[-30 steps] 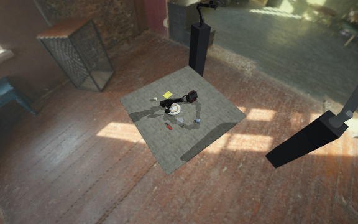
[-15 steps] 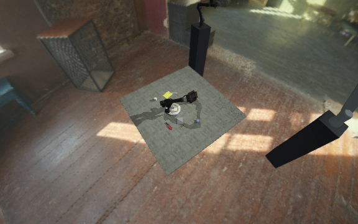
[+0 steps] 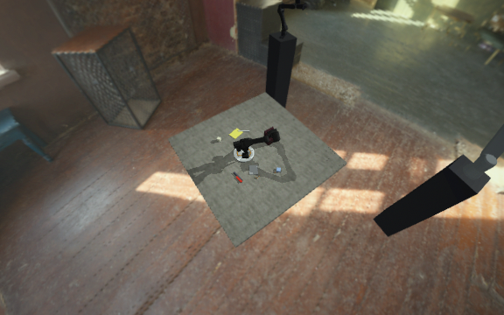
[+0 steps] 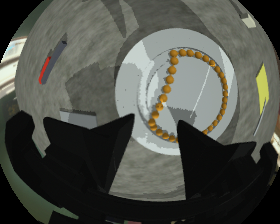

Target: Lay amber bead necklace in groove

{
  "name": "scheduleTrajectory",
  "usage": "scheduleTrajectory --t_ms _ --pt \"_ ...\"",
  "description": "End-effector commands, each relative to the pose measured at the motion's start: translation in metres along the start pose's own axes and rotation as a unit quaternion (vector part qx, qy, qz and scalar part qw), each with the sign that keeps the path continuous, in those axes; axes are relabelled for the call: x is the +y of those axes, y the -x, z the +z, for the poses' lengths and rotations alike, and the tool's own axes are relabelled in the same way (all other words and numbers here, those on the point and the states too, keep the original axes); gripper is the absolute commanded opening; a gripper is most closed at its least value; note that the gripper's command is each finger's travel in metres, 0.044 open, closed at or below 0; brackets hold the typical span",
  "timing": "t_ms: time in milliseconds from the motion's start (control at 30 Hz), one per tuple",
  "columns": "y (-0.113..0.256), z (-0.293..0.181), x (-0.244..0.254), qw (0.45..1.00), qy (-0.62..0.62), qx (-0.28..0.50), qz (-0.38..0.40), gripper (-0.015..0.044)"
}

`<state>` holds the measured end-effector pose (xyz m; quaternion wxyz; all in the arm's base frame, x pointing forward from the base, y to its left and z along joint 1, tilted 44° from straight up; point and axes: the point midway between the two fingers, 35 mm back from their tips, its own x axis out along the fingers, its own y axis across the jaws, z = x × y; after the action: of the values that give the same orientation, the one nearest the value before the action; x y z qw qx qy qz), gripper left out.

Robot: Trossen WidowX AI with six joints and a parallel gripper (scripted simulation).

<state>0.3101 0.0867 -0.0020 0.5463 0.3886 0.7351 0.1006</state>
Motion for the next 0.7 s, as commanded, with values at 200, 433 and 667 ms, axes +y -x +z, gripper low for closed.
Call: scheduleTrajectory --t_ms 200,433,667 --pt "-0.006 -0.019 0.002 1.000 0.028 0.001 0.004 0.0120" --pt "-0.005 -0.017 0.001 1.000 0.027 0.000 0.002 0.0120" --pt "-0.017 -0.017 0.002 1.000 0.028 0.000 0.003 0.0120"
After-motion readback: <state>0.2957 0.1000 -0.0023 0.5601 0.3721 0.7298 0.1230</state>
